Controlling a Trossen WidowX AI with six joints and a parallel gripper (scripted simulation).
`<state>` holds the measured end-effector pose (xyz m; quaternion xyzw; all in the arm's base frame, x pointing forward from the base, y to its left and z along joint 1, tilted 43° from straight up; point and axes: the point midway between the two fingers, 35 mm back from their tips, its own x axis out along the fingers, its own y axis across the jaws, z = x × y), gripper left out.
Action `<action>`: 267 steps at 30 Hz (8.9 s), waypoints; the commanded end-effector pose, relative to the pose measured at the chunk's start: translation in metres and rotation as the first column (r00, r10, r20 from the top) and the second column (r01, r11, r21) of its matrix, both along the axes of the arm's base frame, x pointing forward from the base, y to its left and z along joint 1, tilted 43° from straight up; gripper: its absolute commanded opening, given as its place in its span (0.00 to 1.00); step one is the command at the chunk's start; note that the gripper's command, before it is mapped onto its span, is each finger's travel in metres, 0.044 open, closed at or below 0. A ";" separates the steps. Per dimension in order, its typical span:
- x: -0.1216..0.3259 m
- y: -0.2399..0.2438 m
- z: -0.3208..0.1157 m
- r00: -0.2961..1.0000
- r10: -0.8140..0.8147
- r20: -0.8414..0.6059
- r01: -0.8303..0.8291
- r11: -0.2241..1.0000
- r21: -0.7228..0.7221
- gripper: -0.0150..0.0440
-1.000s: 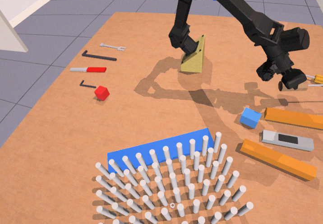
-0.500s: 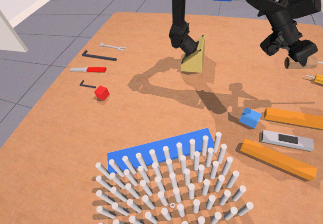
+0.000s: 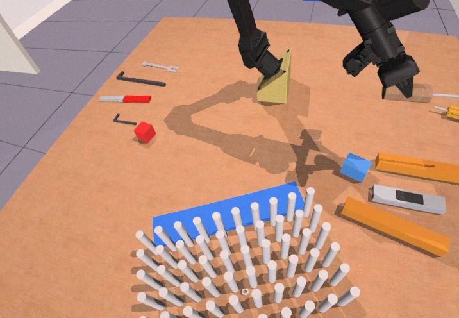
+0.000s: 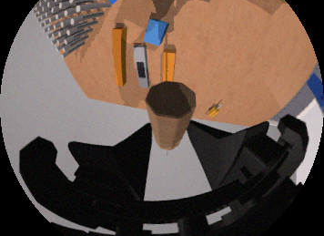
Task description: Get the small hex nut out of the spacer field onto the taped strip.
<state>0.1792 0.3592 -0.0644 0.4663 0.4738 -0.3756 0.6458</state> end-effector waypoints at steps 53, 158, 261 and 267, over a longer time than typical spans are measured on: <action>0.102 -0.259 0.235 0.636 -0.599 0.486 0.566 0.791 0.235 0.25; 0.122 -0.413 0.144 0.466 -0.685 0.560 0.650 0.694 0.308 0.25; 0.165 -0.392 0.130 0.463 -0.686 0.560 0.650 0.693 0.312 0.25; 0.168 -0.390 0.129 0.463 -0.687 0.560 0.650 0.693 0.312 0.25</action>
